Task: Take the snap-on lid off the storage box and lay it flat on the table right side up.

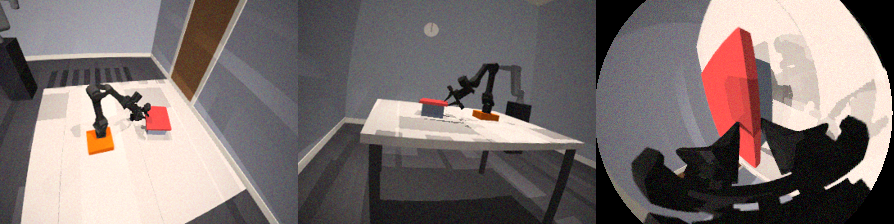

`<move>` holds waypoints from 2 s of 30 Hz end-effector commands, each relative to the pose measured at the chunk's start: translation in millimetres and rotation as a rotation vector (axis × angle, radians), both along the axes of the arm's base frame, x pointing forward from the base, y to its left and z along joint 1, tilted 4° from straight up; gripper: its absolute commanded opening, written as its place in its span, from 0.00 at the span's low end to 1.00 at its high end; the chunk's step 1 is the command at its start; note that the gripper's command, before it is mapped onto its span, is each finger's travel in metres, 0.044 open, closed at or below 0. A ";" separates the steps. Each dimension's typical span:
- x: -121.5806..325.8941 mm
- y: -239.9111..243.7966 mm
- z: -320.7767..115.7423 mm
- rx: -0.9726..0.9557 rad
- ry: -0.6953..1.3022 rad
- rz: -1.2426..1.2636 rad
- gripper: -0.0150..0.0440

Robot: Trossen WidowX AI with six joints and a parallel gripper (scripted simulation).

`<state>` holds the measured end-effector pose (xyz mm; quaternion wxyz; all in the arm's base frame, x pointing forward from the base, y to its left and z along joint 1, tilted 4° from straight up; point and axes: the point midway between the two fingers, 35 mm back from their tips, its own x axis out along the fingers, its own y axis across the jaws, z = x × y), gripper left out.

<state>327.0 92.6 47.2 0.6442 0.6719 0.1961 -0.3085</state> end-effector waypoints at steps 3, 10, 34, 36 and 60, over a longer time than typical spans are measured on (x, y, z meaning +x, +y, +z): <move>0.0 0.2 -0.2 -0.002 0.001 0.004 0.32; -0.2 -0.1 0.4 0.000 0.000 0.000 0.25; -1.4 -0.3 5.3 0.000 0.000 0.000 0.25; -1.5 -0.3 5.7 0.000 0.000 0.000 0.25; -1.8 0.3 10.5 0.000 0.000 0.000 0.25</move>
